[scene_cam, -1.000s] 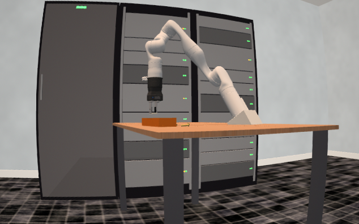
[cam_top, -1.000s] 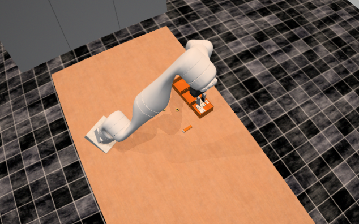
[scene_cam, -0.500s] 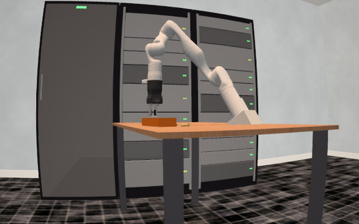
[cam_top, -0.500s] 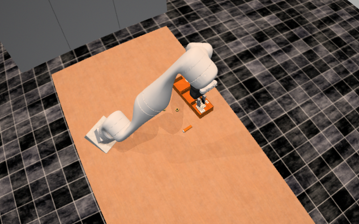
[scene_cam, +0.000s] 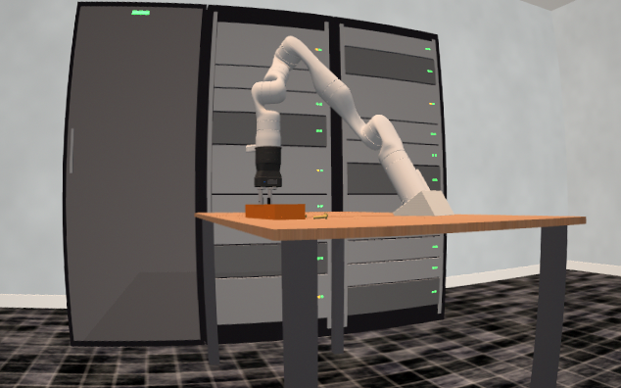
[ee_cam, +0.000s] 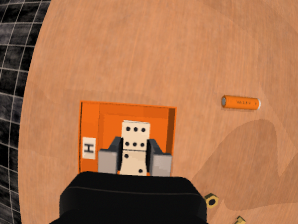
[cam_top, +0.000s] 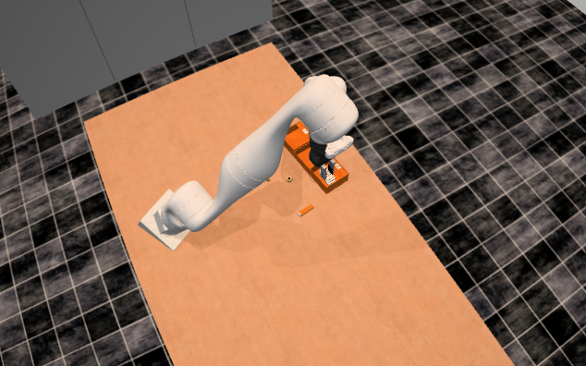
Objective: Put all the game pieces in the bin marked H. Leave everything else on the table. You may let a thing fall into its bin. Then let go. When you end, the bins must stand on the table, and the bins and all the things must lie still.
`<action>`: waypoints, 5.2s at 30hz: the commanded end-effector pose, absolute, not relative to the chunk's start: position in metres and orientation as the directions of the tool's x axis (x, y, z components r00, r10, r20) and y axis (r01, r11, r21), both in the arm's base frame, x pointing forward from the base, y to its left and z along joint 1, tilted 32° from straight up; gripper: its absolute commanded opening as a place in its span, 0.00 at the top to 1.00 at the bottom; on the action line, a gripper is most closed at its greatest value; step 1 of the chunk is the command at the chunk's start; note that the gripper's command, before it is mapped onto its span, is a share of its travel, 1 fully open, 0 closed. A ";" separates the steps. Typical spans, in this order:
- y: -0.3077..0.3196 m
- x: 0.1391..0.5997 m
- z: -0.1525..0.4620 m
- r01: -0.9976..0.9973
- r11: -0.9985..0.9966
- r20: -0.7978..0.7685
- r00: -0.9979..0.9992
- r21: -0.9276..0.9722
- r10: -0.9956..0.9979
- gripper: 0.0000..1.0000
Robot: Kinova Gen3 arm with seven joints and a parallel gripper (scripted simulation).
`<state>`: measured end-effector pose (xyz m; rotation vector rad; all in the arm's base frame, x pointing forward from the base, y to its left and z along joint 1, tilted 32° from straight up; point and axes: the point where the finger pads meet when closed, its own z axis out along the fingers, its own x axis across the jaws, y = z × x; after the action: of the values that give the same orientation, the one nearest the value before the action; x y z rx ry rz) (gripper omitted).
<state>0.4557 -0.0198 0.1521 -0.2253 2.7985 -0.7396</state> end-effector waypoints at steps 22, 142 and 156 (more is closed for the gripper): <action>-0.019 0.456 0.152 -0.088 0.860 -0.189 -0.960 -0.502 -0.209 0.35; 0.064 0.409 0.303 -0.088 0.860 -0.188 -0.960 -0.502 -0.208 0.00; 0.064 0.409 0.303 -0.088 0.860 -0.188 -0.960 -0.502 -0.208 0.00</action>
<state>0.4088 0.0634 0.3020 -0.2260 2.7998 -0.7407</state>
